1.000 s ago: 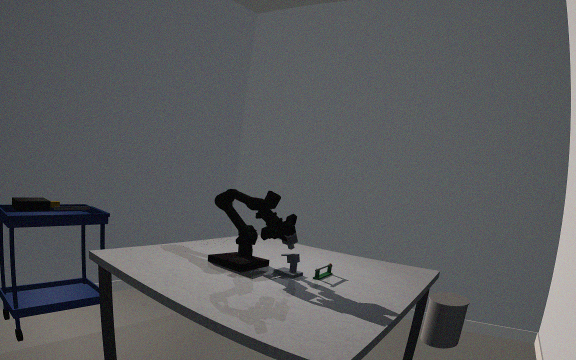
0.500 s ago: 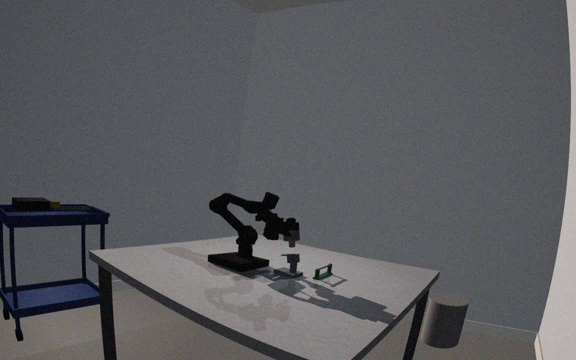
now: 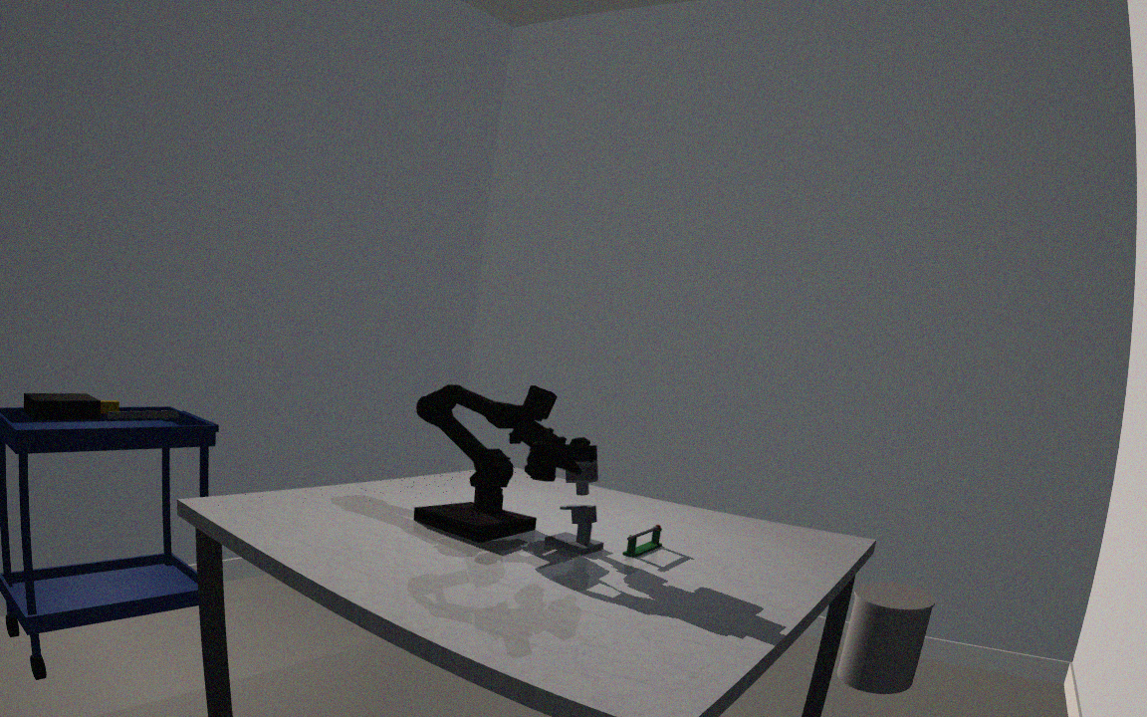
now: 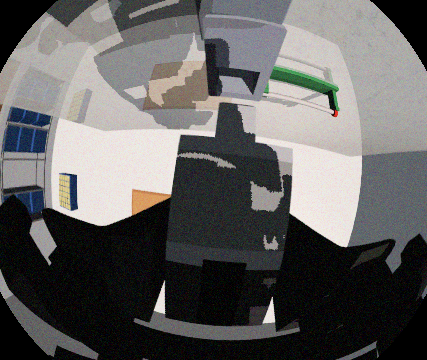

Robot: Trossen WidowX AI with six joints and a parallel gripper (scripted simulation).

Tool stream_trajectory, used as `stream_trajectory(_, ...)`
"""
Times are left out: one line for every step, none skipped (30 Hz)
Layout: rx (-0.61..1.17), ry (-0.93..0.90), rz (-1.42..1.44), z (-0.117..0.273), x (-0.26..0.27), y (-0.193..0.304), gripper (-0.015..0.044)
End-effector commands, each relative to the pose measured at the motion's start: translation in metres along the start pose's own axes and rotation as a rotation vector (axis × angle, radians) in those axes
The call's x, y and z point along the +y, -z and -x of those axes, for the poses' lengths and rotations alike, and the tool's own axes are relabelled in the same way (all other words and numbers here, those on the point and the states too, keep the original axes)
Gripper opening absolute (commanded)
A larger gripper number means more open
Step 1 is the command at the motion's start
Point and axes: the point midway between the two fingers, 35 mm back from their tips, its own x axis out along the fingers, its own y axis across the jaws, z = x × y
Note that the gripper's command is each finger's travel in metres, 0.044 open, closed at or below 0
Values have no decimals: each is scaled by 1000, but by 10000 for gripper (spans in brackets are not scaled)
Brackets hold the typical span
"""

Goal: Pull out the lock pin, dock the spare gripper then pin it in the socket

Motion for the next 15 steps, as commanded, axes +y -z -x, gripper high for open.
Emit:
stream_trajectory(13,-4,5,-1,1,1,0)
stream_trajectory(13,-4,5,-2,1,0,0)
stream_trajectory(13,-4,4,-3,0,-1,0)
stream_trajectory(14,-4,4,-4,0,-2,0)
stream_trajectory(14,-4,4,-5,0,-4,0)
stream_trajectory(14,-4,4,-6,0,-5,0)
stream_trajectory(14,-4,4,-6,0,-6,0)
stream_trajectory(14,-4,4,-7,0,-8,0)
stream_trajectory(14,-4,4,-8,0,-9,0)
stream_trajectory(14,-4,4,-9,0,-10,0)
stream_trajectory(14,-4,4,-9,0,-12,0)
stream_trajectory(14,-3,4,-10,0,-13,0)
stream_trajectory(14,-3,3,-11,0,-14,0)
stream_trajectory(14,-3,3,-12,0,-16,0)
stream_trajectory(14,-3,3,-13,0,-17,0)
